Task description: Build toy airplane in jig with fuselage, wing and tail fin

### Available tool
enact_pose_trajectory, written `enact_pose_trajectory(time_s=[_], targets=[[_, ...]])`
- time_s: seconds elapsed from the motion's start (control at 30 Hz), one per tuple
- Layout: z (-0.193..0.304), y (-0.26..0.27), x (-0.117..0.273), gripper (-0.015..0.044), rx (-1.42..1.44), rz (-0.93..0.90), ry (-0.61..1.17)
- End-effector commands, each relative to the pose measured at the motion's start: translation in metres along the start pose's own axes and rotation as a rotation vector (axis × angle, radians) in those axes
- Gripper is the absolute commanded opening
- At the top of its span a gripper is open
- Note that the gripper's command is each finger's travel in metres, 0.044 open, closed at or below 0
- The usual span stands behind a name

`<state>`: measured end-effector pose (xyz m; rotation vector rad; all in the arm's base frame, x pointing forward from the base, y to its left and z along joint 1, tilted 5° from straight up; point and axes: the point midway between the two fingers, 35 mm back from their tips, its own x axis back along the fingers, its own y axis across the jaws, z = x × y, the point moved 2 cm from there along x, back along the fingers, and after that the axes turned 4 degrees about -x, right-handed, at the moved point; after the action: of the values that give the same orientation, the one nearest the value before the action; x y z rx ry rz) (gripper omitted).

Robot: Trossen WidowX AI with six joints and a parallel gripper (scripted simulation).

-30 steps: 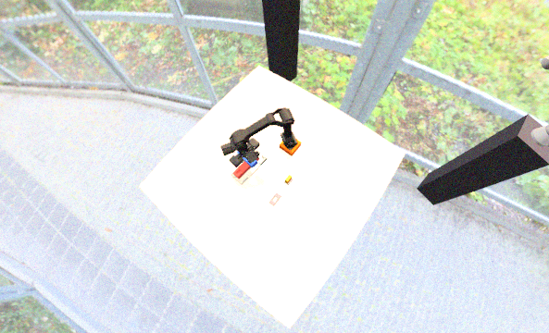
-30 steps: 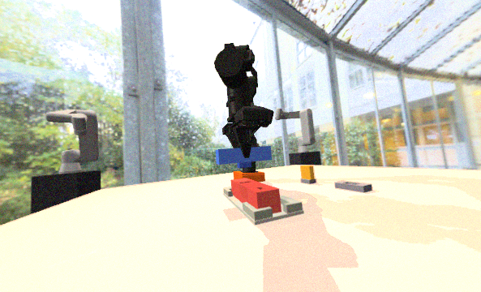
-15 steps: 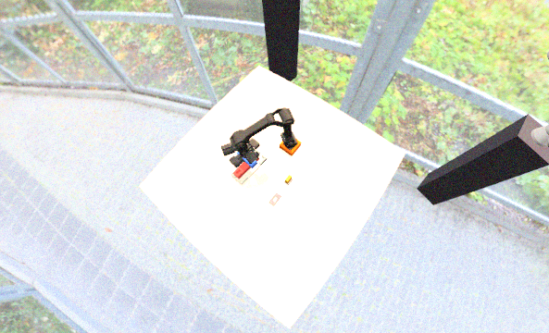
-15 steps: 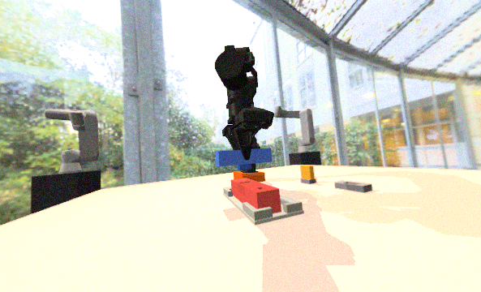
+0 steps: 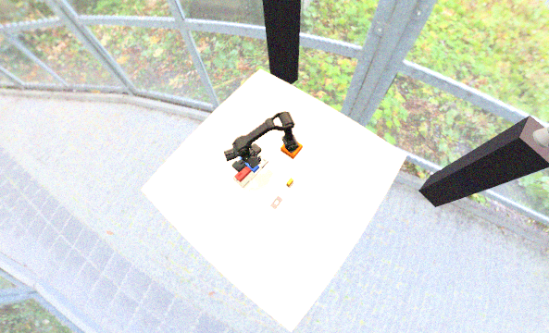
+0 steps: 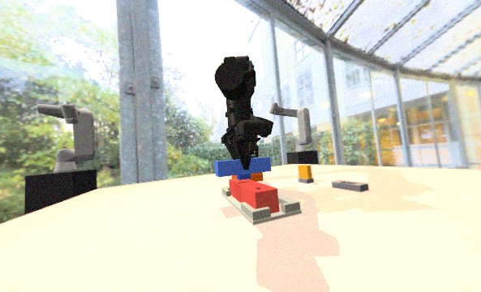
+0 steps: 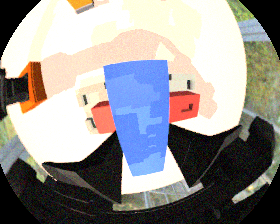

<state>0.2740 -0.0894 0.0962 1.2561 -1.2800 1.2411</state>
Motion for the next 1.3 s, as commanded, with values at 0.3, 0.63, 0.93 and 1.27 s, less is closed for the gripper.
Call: enact_pose_trajectory(time_s=[0.3,0.63,0.93,1.27], targets=[[-0.0004,0.0009,-0.0098,0.0188,0.000,-0.005,-0.002],[-0.0004,0.0009,-0.0098,0.0056,0.000,-0.005,-0.002],[-0.0004,0.0009,-0.0098,0.0293,0.000,-0.005,-0.002],[-0.0004,0.0009,-0.0098,0.0440,0.000,-0.005,-0.002]])
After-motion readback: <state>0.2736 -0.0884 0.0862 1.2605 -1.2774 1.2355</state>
